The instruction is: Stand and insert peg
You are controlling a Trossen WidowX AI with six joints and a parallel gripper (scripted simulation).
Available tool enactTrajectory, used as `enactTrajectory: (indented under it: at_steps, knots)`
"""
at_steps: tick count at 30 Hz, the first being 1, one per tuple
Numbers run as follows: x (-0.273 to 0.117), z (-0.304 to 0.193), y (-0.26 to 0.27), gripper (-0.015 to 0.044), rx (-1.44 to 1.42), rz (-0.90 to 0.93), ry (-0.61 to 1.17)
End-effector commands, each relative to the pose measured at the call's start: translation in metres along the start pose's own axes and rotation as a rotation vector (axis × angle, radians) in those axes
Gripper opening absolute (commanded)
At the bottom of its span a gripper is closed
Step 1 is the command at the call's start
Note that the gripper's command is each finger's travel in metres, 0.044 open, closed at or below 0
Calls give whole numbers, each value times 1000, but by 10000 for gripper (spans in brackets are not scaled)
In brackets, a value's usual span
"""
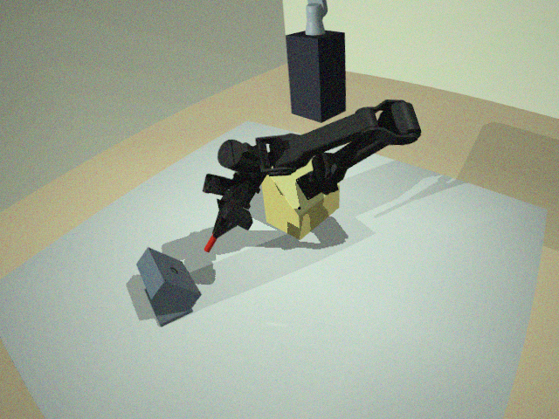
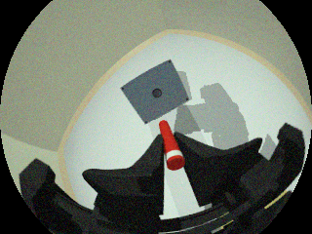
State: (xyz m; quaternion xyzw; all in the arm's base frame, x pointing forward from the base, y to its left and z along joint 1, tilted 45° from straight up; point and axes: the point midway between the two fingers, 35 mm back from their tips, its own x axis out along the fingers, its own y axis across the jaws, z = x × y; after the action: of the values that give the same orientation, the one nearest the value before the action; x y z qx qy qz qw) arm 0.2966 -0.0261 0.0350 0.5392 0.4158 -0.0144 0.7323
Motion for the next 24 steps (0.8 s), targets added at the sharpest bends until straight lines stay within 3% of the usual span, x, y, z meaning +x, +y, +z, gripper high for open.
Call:
enactTrajectory:
  at_steps: [1,24]
  knots:
    - [0,2,-4,0,24,1,-19]
    - [15,14,-4,0,53,18,-62]
